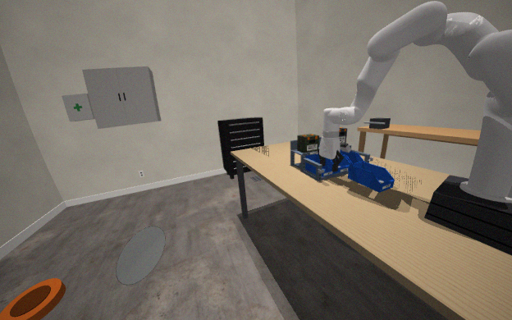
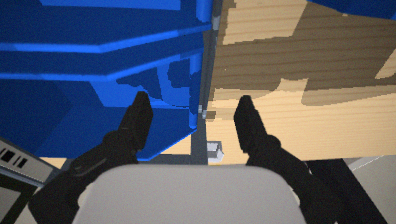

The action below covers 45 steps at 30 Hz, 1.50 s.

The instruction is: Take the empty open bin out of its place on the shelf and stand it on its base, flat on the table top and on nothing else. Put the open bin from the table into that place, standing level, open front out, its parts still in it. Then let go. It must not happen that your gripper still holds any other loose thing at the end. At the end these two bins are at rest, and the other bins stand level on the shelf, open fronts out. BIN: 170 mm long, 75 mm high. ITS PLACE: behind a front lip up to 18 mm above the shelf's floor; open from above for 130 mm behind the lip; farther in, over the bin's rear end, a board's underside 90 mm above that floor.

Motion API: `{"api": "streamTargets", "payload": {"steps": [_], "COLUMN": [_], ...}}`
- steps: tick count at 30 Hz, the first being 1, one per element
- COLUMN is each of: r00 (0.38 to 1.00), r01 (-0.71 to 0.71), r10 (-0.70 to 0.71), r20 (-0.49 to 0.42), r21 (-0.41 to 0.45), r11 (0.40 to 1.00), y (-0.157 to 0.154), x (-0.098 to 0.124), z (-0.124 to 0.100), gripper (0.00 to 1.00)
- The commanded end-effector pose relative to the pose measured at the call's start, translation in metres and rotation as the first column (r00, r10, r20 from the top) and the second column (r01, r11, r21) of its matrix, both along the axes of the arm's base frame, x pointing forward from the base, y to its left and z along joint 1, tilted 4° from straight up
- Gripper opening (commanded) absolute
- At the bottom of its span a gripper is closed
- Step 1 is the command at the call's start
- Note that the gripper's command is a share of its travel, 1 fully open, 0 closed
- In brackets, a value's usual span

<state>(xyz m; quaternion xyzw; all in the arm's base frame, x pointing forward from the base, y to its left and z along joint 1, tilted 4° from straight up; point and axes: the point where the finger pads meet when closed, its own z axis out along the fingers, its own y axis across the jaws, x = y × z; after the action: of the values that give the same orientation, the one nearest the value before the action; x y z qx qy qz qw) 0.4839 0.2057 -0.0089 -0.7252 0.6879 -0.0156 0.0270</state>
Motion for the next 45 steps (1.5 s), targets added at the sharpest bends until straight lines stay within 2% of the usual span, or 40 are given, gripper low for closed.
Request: {"api": "streamTargets", "payload": {"steps": [1,16,41,42,45], "r00": [1.000,1.000,1.000,1.000,1.000], "r01": [0.000,0.000,0.000,0.000,0.000], "r10": [0.000,0.000,0.000,0.000,0.000], "r20": [0.004,0.004,0.004,0.004,0.004], "r21": [0.002,0.002,0.002,0.002,0.002], "r11": [1.000,1.000,1.000,1.000,1.000], "y": [0.001,0.001,0.001,0.001,0.001], "x": [0.002,0.002,0.002,0.002,0.002], "z": [0.000,-0.009,-0.010,-0.010,-0.010], "gripper": [0.95,0.95,0.95,0.00,0.00]}}
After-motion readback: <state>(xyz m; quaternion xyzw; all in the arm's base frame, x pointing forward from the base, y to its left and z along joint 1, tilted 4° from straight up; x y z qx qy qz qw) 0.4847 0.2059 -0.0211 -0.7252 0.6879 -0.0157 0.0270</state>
